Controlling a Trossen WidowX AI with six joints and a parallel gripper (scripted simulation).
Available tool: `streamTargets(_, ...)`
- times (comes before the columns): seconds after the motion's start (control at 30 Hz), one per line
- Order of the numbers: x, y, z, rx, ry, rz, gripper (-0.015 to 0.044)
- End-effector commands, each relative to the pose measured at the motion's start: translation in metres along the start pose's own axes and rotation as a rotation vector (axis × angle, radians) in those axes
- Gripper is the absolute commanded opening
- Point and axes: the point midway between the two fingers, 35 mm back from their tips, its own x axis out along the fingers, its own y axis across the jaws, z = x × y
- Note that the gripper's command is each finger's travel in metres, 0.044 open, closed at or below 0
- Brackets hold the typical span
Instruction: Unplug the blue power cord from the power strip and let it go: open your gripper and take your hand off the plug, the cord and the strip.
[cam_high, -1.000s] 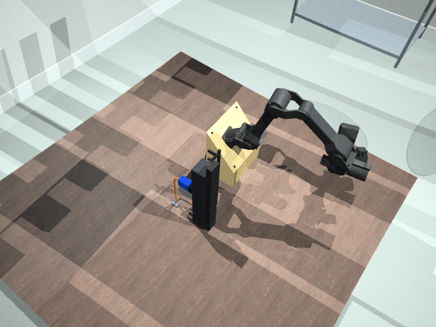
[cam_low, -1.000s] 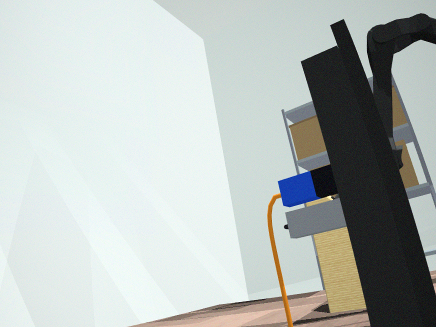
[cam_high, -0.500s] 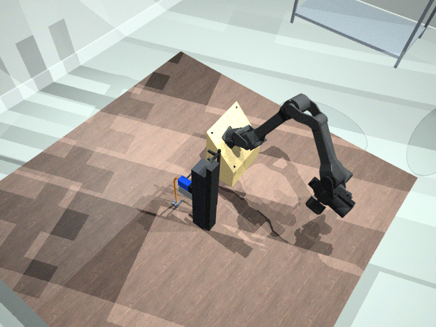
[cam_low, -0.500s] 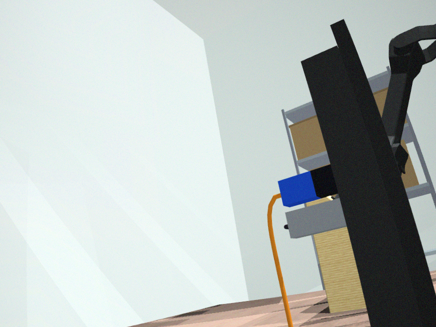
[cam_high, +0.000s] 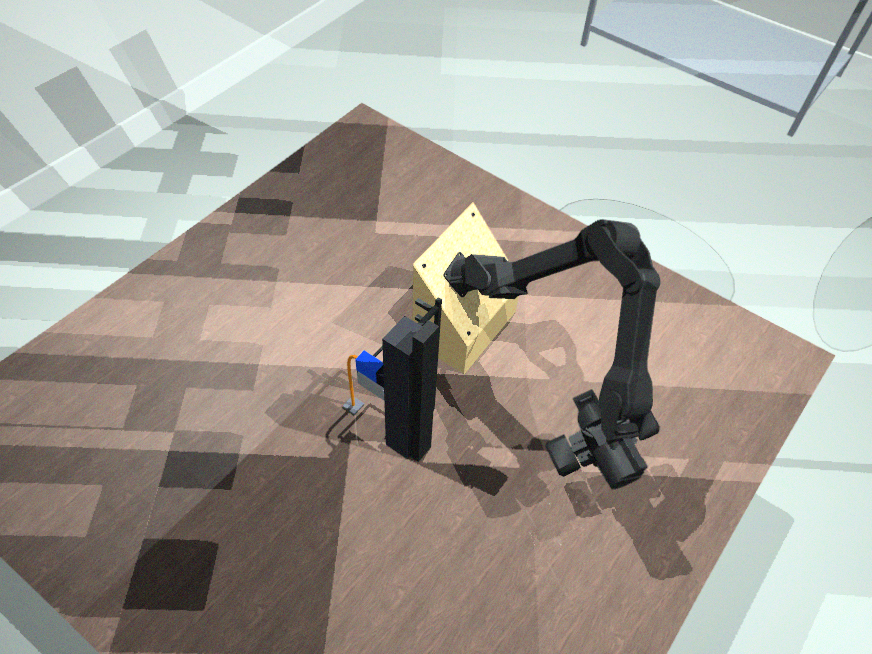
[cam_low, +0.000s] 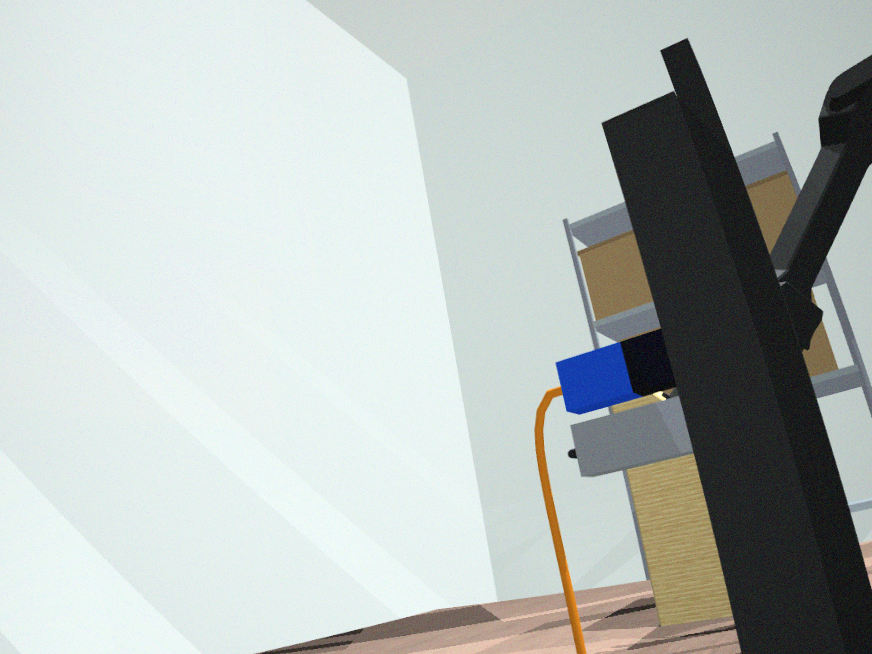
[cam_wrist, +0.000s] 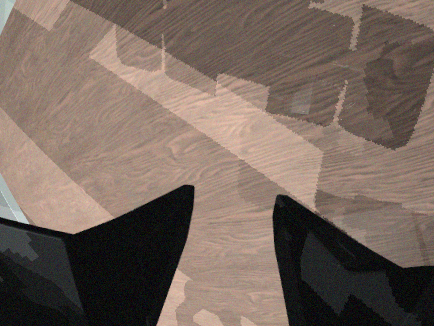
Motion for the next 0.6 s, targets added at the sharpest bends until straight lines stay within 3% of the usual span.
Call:
streamTargets(0.0,-0.023,-0.059,0.012,0.159,-0.064,-0.109,0.016)
streamTargets(0.27,-0.079,-0.162,0.006,0.459,-0.179,-0.268,0.016)
streamTargets(0.57,-0.155,-0.257,-0.039,0.795,-0.321,-0.4,0.016)
